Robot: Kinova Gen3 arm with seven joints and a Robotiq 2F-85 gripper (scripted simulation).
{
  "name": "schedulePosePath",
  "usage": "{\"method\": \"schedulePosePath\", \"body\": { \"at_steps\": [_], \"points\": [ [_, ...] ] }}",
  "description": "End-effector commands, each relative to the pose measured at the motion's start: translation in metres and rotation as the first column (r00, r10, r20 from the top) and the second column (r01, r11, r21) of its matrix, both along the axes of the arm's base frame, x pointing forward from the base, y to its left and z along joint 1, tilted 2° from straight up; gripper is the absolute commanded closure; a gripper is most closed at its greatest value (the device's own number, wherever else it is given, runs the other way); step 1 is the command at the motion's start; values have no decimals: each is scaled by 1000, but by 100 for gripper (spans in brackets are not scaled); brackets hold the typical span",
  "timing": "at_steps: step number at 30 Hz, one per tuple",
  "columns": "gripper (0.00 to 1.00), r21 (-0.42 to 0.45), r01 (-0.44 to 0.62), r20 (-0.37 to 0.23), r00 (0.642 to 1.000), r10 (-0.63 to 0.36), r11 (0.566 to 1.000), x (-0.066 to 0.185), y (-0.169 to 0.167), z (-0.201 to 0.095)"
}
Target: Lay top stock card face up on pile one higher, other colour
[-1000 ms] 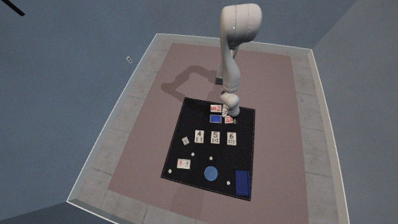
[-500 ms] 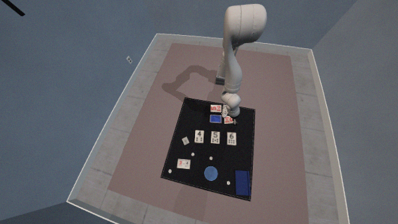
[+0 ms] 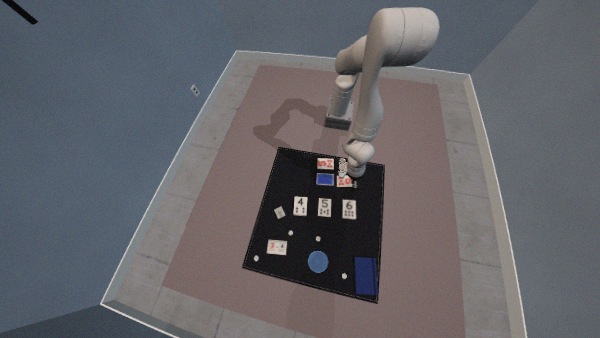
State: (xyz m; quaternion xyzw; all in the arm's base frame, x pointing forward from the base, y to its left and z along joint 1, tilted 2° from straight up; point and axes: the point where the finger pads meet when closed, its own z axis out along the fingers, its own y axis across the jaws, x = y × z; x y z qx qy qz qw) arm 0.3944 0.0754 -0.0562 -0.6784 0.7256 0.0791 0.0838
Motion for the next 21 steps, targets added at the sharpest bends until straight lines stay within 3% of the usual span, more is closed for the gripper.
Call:
{"method": "schedulePosePath", "body": {
  "at_steps": [1,21],
  "points": [
    [29,-45,-20,-4,1000,19,999,0,12,-3],
    [29,-217,-21,-16,1000,18,976,0,18,-18]
  ]
}}
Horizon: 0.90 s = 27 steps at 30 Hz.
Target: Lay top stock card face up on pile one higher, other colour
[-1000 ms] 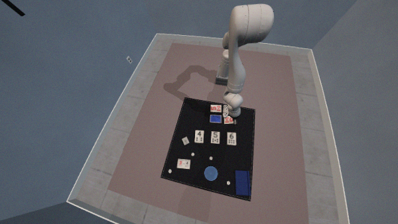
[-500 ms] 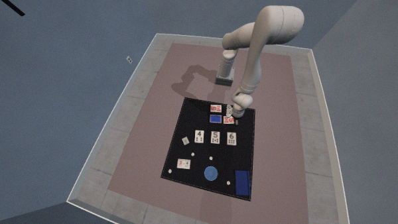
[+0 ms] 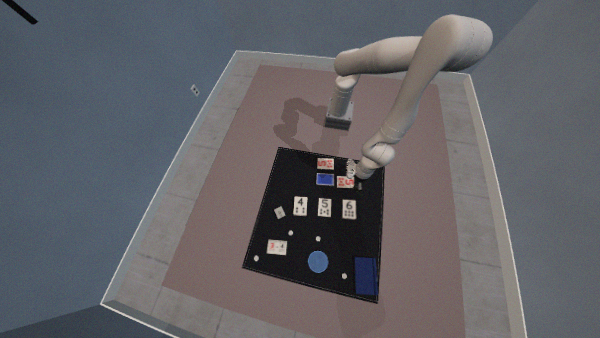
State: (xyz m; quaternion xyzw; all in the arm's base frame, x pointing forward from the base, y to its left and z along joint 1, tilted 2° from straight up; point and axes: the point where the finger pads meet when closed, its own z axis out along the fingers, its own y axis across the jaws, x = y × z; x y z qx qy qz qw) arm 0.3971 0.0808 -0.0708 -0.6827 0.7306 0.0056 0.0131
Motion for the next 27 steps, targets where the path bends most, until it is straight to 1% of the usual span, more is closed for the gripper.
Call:
{"method": "schedulePosePath", "body": {
  "at_steps": [1,10,27],
  "points": [
    [29,-14,-20,-13,1000,20,1000,-3,12,-4],
    [29,-40,-20,-14,1000,20,999,-3,13,-6],
    [29,-42,-20,-15,1000,19,999,-3,13,-6]
  ]
}}
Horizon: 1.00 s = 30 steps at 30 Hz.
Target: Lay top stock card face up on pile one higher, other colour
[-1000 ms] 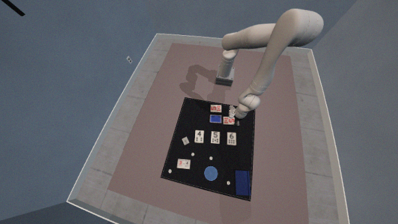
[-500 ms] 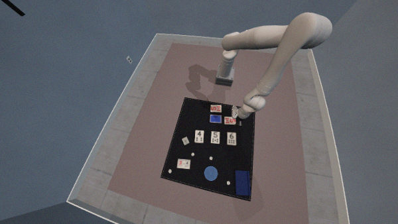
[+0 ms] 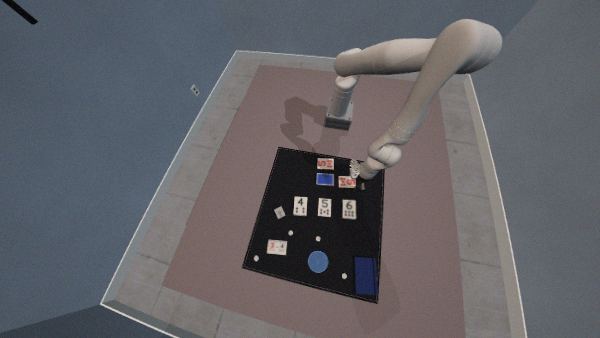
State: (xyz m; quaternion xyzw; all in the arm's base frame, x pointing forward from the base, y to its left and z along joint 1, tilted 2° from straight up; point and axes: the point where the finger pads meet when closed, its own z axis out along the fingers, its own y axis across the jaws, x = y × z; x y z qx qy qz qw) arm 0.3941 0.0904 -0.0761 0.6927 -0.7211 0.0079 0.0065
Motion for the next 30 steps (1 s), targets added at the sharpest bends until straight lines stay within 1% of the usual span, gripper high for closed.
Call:
{"method": "schedulePosePath", "body": {
  "at_steps": [1,12,13,30],
  "points": [
    [29,4,8,-5,1000,-8,1000,0,3,-1],
    [29,4,8,-5,1000,-8,1000,0,3,-1],
    [15,4,8,-5,1000,-8,1000,0,3,-1],
    [15,4,8,-5,1000,-8,1000,0,3,-1]
  ]
}}
